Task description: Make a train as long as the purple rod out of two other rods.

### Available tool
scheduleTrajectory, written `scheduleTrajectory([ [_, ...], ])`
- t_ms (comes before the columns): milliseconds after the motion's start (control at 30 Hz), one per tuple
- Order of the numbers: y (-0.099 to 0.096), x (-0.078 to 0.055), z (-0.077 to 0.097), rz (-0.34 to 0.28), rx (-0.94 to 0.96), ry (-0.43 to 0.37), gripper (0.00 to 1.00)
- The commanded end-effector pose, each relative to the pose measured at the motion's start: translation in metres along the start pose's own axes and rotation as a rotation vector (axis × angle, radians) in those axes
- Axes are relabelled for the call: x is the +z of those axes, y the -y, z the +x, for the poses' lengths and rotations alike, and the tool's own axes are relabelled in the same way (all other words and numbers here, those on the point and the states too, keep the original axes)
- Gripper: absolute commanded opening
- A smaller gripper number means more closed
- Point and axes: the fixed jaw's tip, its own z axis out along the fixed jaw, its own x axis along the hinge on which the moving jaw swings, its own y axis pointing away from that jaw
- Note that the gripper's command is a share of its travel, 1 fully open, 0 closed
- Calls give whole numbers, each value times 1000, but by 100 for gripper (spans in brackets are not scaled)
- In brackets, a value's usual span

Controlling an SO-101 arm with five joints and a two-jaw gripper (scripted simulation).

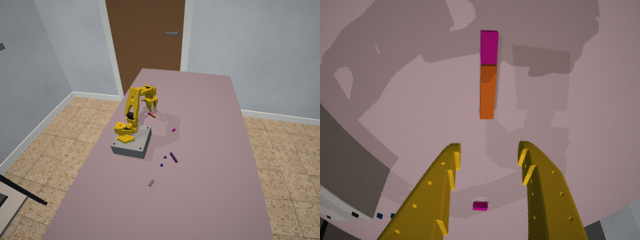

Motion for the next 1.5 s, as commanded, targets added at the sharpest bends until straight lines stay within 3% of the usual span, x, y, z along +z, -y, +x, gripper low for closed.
scheduleTrajectory([
  [0, 4, -10, 8, 23, 80, 10, 17],
  [300, 8, -37, 49, 65, 439, 28, 17],
  [400, 6, -46, 64, 80, 564, 34, 17],
  [467, 6, -46, 64, 80, 564, 34, 17],
  [667, -1, -64, 94, 115, 840, 47, 17],
  [967, -20, -85, 131, 165, 1215, 66, 17],
  [1033, -20, -85, 131, 165, 1215, 66, 17],
  [1467, -63, -110, 172, 254, 1782, 95, 17],
])
